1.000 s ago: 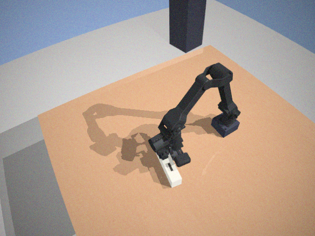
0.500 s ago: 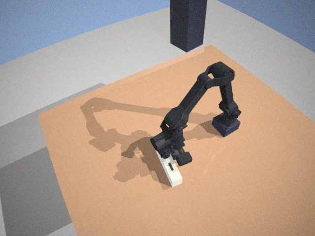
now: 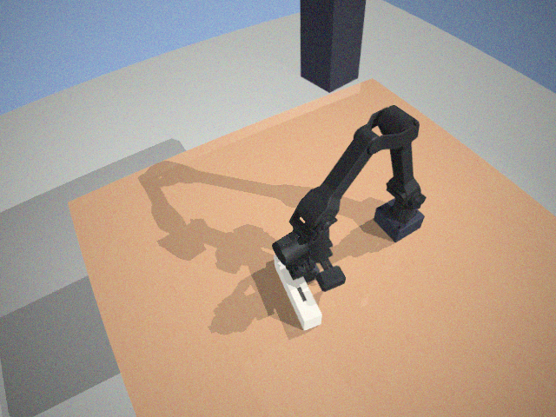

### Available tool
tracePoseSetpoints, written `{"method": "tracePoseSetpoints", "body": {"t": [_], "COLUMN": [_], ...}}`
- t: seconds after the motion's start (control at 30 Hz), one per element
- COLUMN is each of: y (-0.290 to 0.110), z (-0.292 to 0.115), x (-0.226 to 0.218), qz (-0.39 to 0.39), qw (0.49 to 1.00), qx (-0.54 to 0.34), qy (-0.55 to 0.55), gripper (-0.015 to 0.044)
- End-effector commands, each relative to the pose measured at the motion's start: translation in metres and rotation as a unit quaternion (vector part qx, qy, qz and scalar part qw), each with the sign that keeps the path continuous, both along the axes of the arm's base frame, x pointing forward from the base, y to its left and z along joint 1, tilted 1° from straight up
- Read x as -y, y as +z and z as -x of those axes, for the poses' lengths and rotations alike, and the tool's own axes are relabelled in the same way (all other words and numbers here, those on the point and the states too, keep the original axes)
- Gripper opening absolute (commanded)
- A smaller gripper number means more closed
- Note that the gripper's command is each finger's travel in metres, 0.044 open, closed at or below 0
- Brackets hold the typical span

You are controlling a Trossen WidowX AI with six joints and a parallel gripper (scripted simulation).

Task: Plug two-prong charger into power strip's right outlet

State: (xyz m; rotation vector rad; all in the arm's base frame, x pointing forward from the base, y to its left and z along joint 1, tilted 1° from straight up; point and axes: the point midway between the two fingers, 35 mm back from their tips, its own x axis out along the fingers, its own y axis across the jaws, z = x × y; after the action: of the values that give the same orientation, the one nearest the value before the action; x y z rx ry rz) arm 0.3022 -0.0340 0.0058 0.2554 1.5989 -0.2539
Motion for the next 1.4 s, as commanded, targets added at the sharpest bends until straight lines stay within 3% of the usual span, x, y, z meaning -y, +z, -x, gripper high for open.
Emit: {"method": "tracePoseSetpoints", "body": {"t": [0.0,1.1,1.37], "y": [0.000,-0.001,0.050], "z": [0.006,0.036,0.022], "x": [-0.002,-0.012,-0.007], "qz": [0.001,0.002,0.069], "qw": [1.000,1.000,0.979], "qx": [0.000,0.002,0.194], "qy": [-0.002,0.000,0.006], "gripper": [0.0440,0.0440,0.0440]}}
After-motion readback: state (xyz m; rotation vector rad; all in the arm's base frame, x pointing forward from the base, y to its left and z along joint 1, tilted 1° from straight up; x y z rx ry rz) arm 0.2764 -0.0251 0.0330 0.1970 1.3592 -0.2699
